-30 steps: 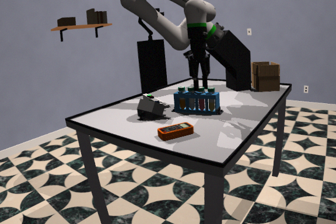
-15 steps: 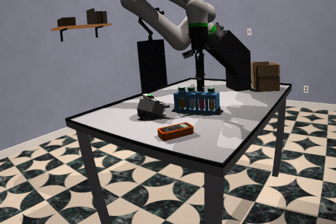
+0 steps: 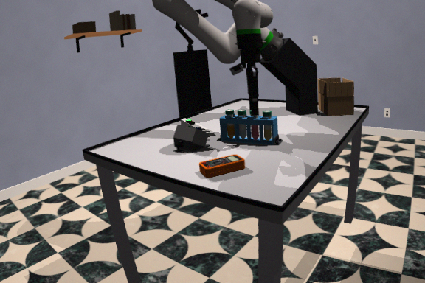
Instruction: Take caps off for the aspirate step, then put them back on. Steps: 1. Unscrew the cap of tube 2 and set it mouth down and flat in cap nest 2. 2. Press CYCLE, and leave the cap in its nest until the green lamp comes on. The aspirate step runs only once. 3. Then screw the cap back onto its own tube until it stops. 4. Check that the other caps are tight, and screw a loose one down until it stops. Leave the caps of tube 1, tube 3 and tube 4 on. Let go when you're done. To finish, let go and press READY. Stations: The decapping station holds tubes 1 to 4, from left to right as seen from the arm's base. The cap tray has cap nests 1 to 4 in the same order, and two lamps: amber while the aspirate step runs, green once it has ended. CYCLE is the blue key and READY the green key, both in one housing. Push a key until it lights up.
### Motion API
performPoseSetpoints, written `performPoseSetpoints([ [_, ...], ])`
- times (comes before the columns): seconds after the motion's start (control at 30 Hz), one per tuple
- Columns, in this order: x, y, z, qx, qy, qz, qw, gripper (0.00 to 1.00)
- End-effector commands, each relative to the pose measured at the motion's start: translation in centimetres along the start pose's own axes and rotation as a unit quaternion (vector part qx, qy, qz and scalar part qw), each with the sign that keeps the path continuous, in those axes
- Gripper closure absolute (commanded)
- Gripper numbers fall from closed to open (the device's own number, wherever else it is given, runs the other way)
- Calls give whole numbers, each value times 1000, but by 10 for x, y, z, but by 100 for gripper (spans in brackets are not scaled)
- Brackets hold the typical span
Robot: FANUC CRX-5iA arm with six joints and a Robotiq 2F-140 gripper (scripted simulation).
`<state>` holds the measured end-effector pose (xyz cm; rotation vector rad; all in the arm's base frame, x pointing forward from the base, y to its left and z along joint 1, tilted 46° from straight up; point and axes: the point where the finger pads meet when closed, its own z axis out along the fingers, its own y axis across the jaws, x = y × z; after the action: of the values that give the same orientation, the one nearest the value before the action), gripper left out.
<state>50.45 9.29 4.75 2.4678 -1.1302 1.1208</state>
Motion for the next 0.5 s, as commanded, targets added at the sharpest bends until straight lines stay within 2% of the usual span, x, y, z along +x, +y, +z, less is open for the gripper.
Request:
performPoseSetpoints([
  [0.0, 0, -1, 0, 0, 0, 0, 1000, 70],
  [0.27, 0, -1, 0, 0, 0, 0, 1000, 70],
  [0.37, 0, -1, 0, 0, 0, 75, 997, 70],
  [0.47, 0, -1, 0, 0, 0, 149, 989, 70],
])
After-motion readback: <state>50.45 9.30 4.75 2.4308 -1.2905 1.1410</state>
